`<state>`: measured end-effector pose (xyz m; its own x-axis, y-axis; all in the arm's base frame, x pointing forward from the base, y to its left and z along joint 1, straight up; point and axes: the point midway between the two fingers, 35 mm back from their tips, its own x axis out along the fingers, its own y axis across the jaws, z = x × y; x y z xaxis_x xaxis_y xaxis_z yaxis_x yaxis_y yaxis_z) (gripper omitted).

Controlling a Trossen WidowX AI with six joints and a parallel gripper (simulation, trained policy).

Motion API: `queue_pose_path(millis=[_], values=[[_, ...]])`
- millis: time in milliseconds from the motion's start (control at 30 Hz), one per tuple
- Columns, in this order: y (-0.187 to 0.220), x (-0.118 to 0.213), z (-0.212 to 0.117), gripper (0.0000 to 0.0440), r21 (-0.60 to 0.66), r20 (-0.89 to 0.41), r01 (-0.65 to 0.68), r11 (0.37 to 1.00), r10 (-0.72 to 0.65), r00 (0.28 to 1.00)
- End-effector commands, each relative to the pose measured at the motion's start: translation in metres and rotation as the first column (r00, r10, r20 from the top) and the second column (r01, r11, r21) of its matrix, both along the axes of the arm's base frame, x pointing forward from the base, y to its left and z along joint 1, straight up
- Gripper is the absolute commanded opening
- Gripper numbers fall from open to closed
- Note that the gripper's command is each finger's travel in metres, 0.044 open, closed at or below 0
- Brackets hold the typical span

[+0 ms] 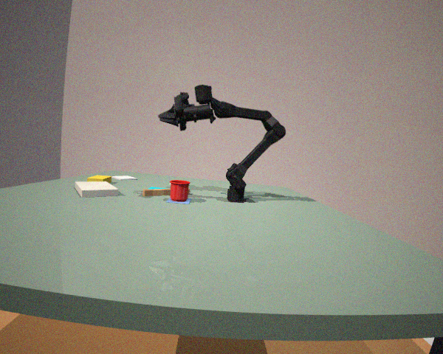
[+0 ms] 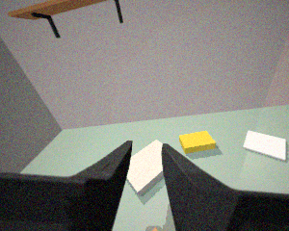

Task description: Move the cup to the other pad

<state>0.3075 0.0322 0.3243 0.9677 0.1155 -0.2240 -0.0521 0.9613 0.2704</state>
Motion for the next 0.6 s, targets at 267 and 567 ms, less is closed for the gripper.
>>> queue_pose_path(millis=[267,567], values=[[0.017,0.001,0.001,0.0126,0.148,-0.156,-0.001,0.989,0.024,0.987],[0.03,0.0,-0.001,0.0137,0.254,-0.281,0.038,0.966,0.036,0.959]])
